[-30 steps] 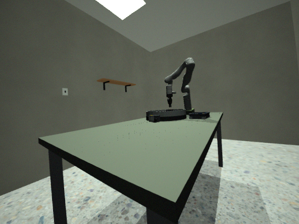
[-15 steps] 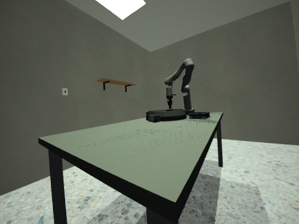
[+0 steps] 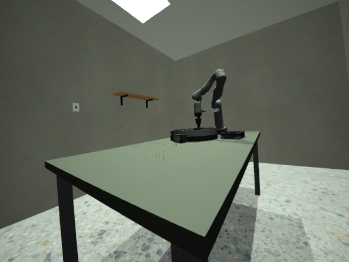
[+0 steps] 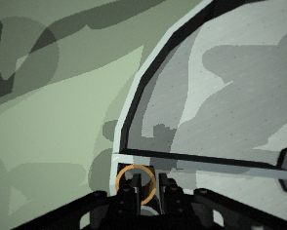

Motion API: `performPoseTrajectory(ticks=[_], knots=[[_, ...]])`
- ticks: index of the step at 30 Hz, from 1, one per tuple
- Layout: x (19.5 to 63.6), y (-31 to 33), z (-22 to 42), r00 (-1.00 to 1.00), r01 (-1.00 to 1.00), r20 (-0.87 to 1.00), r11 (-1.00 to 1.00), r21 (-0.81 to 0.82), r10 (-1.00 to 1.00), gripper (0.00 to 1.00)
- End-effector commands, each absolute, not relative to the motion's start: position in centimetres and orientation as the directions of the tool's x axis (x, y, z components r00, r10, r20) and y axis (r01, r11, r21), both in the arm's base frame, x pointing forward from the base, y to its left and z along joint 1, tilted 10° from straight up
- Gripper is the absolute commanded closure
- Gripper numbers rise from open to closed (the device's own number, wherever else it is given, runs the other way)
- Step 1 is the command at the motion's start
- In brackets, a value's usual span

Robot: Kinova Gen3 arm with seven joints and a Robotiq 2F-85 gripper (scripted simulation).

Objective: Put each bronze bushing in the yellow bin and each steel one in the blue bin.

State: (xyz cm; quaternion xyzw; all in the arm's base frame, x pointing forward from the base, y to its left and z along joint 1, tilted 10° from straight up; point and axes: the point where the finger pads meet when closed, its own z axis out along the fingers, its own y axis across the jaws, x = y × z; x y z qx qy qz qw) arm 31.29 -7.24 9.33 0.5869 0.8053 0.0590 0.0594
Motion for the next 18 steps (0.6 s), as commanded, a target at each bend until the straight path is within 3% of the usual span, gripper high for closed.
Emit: performPoseTrajectory(ticks=[1,18], knots=[[31.3,-7.3,9.1,-0.303,0.939,-0.027,0.303,0.164,0.953,0.82],[31.5,-7.3,7.9,-0.302,0.939,-0.027,0.303,0.164,0.953,0.82]])
